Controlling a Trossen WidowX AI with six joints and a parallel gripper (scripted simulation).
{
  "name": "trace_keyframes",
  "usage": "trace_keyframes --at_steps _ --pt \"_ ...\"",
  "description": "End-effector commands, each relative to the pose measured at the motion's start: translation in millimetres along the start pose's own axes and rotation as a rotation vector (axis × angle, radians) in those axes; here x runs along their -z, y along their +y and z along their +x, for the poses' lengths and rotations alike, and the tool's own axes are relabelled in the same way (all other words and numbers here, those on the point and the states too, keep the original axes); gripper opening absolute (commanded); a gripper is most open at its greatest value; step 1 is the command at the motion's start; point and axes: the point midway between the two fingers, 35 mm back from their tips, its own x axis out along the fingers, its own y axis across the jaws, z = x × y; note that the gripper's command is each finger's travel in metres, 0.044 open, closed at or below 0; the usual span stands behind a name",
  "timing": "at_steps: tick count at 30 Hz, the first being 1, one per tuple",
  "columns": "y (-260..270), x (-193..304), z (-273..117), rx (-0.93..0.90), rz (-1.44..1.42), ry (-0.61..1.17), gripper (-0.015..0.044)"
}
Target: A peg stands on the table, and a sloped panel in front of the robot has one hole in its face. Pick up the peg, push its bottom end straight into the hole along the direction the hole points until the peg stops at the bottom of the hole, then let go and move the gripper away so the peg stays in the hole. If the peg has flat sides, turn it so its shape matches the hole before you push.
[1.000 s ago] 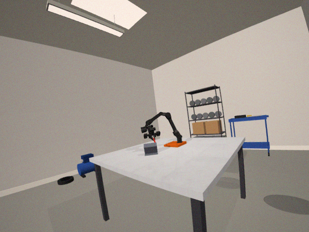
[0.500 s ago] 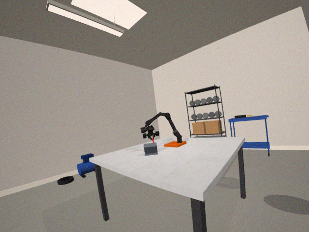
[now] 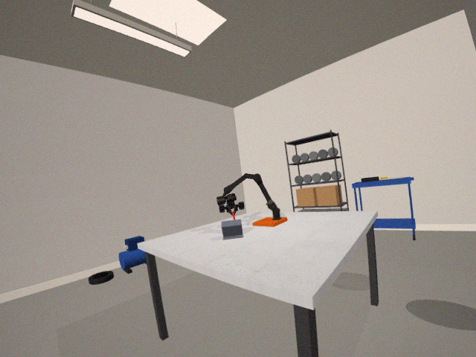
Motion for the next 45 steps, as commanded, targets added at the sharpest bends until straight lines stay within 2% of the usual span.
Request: trace_keyframes --at_steps 1,9,45 --pt "-4 1 -5 0.021 0.000 -0.019 0.0000" --pt "-7 4 -8 0.041 0.010 -0.035 0.0000" --pt "-17 6 33 0.079 0.029 -0.073 0.0000"
